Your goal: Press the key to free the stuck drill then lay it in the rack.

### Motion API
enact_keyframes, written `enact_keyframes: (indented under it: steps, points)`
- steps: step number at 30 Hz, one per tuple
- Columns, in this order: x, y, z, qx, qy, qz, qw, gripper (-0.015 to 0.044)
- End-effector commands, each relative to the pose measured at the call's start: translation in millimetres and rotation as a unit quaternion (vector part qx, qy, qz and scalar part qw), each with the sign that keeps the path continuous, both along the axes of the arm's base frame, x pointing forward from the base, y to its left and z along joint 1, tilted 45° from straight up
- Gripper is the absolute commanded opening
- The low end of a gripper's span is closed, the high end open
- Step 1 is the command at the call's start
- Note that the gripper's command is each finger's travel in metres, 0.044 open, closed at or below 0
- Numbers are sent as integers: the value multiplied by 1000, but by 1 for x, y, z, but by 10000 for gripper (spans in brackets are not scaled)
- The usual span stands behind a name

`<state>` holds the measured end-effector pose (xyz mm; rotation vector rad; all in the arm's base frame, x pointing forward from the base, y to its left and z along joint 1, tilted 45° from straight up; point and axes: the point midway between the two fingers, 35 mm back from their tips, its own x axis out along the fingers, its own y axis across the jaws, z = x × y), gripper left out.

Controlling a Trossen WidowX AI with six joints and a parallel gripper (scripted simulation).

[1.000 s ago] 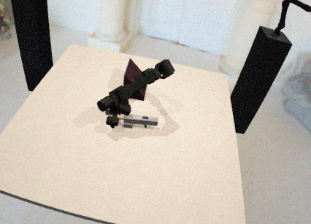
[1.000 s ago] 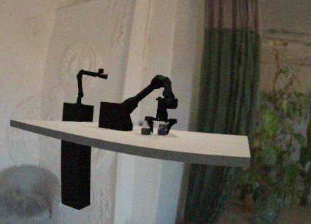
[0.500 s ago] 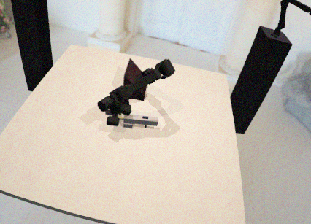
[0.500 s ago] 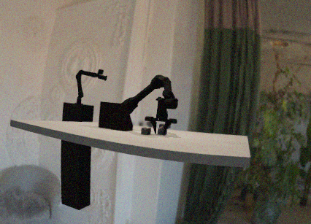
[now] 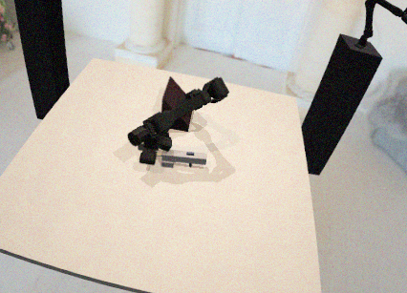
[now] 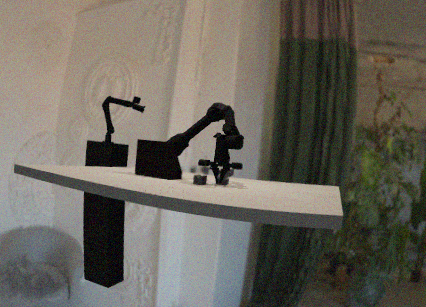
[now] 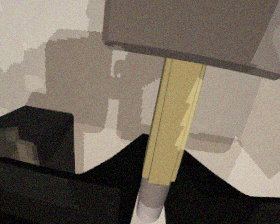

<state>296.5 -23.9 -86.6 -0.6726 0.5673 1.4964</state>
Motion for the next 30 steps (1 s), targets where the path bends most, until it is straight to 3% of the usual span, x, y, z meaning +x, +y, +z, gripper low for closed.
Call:
enact_keyframes:
  steps: [1, 30]
  points:
    - [-1, -1, 1, 3, 2, -2, 1000, 0]
    - [-2, -3, 3, 2, 2, -2, 1000, 0]
